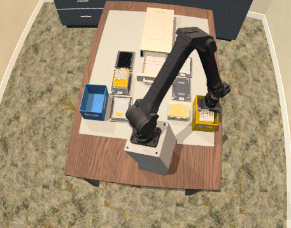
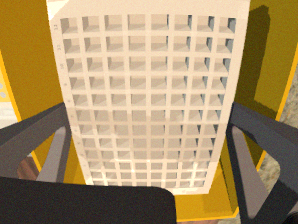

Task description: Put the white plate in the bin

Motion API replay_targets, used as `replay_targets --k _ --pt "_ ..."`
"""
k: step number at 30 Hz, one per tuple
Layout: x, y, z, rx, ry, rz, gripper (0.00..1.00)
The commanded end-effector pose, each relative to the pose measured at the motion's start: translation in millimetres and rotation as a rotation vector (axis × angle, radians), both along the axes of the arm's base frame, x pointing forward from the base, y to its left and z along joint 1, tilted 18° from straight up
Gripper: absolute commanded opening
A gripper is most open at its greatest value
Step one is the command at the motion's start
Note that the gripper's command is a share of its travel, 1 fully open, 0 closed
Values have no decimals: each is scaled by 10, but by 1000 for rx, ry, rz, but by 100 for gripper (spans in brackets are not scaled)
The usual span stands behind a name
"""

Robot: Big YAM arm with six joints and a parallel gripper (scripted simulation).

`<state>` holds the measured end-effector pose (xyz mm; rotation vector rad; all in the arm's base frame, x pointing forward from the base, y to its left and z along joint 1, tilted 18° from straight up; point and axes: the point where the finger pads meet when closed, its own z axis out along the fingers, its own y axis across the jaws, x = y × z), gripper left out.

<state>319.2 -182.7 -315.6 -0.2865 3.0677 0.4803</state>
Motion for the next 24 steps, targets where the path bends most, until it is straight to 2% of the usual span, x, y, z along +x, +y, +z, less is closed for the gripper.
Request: replay_targets --k 1,6,7,24 --pt "139 -17 -40 -10 -18 8 0" --pt "139 -17 -40 -10 -18 8 0" --pt "139 -17 -40 -10 -18 8 100" --pt "139 -17 -40 -10 -19 8 100"
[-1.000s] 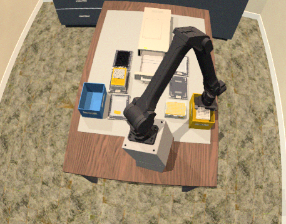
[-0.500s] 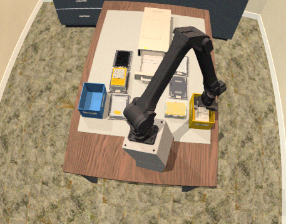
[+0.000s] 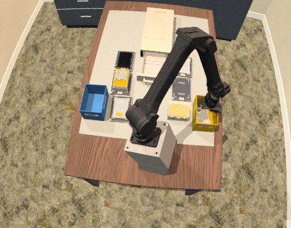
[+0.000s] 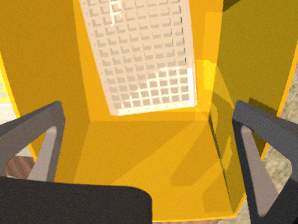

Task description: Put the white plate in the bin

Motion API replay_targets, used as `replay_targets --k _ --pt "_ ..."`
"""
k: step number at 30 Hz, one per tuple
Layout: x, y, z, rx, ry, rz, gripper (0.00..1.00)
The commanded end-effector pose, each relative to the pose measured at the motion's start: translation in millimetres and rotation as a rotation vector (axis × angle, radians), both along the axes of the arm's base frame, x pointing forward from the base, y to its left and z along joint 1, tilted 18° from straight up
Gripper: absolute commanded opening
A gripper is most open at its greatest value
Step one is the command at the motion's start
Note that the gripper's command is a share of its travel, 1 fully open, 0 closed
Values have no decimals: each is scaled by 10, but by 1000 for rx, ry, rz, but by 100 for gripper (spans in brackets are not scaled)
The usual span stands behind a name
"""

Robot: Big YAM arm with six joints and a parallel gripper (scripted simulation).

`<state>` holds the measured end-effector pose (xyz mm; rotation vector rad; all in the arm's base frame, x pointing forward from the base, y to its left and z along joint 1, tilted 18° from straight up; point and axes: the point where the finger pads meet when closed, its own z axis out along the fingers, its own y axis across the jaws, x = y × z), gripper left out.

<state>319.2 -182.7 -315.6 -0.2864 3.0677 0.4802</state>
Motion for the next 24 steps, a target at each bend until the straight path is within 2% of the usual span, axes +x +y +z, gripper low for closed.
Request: replay_targets --k 1,24 --pt "139 -16 -41 -10 -19 9 100" --pt "139 -16 -41 -10 -19 9 100"
